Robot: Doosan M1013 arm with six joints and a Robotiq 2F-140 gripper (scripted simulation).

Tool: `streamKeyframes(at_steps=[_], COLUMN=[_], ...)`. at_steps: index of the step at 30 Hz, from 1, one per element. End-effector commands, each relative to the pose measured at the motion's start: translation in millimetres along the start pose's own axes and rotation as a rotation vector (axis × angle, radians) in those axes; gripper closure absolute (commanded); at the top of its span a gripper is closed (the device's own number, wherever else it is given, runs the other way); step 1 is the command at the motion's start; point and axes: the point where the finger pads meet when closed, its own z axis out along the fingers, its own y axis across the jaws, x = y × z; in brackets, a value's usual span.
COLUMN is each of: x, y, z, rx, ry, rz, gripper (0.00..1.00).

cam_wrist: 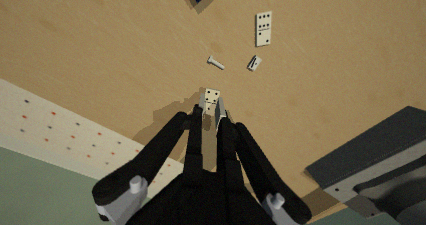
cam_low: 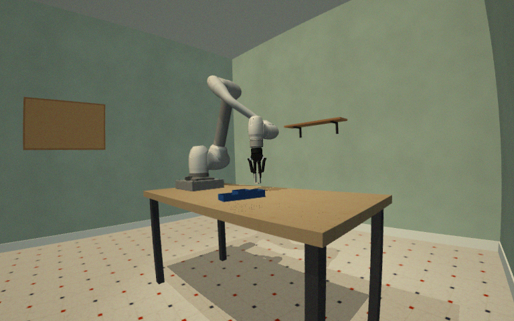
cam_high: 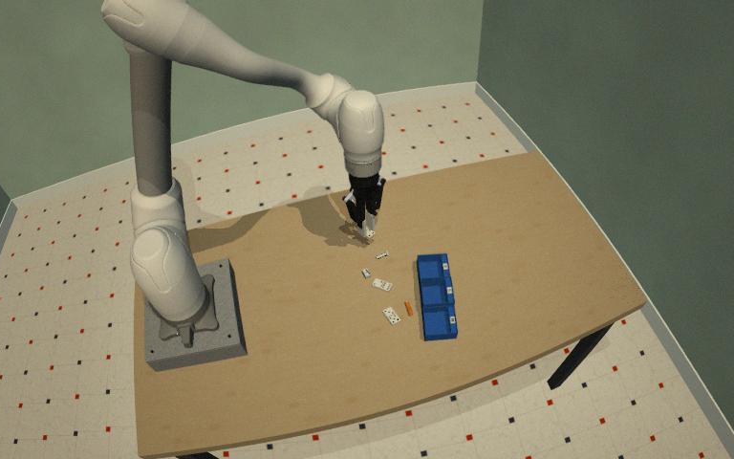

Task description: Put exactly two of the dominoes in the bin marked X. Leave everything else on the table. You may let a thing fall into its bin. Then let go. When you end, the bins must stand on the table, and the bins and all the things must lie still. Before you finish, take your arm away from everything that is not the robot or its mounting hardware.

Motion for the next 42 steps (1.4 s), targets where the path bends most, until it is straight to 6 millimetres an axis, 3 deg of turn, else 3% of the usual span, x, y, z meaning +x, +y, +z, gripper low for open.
streamKeyframes(at_steps=[1,42], x=[1.6,-0.1], y=[-3.4,0.0], z=[-5.3,-12.7], rx=[0.004,0.004], ry=[0.003,0.003], rz=[-0.001,-0.001], gripper=[0.87,0.87])
